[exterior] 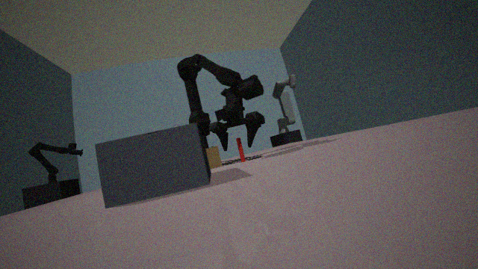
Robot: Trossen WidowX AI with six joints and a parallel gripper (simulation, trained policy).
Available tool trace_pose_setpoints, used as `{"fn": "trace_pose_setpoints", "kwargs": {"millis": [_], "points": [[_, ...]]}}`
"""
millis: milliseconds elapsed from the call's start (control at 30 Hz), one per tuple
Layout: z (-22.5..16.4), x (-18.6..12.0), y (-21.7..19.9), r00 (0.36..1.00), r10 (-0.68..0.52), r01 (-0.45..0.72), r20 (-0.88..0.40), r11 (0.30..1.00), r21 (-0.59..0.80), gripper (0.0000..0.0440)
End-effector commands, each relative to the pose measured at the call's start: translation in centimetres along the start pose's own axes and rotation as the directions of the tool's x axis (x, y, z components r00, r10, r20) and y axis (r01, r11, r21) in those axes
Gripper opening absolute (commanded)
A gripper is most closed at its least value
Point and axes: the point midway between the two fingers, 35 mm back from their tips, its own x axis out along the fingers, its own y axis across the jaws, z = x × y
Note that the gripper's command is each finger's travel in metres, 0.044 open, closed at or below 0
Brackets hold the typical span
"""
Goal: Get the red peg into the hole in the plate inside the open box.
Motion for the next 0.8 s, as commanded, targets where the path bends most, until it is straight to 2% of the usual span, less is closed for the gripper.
{"fn": "trace_pose_setpoints", "kwargs": {"millis": [0,133,533,767], "points": [[-0.8,1.1,-0.5,1.0,-0.011,0.011,-0.018,1.0,0.013,0.0392],[-1.4,1.8,-1.0,0.999,-0.024,0.026,-0.042,0.999,0.037,0.0304],[-2.0,1.8,-1.1,0.989,-0.04,0.047,-0.145,0.998,0.042,0.0],[-0.3,0.1,-0.9,0.997,-0.008,0.008,-0.076,1.0,-0.001,0.0]]}}
